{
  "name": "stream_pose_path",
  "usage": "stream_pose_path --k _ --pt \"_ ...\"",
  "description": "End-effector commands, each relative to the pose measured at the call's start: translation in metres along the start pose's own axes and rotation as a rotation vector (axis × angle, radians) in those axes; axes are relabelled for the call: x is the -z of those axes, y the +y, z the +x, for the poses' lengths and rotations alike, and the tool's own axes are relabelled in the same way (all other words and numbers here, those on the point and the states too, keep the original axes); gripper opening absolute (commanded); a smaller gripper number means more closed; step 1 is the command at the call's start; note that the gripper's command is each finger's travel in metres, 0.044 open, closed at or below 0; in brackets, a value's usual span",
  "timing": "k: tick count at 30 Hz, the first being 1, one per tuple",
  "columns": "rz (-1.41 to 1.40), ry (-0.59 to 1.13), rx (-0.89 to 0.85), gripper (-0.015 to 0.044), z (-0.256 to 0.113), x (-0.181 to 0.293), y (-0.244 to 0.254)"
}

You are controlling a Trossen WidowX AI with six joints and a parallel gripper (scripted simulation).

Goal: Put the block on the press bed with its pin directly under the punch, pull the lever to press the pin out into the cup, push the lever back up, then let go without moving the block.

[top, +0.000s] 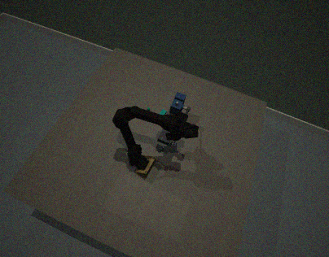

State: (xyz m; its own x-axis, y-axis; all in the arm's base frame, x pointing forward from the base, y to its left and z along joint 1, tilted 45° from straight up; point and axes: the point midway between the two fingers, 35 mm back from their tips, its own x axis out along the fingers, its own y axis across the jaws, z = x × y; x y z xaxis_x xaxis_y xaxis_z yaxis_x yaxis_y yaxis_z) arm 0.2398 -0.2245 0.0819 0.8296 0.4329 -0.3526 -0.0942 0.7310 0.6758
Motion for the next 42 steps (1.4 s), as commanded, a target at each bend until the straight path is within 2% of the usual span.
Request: stream_pose_path --k 1,42 --pt "0.021 0.030 0.002 0.0000 0.004 0.013 0.000" --pt "0.021 0.030 0.002 0.0000 0.010 0.030 0.000"
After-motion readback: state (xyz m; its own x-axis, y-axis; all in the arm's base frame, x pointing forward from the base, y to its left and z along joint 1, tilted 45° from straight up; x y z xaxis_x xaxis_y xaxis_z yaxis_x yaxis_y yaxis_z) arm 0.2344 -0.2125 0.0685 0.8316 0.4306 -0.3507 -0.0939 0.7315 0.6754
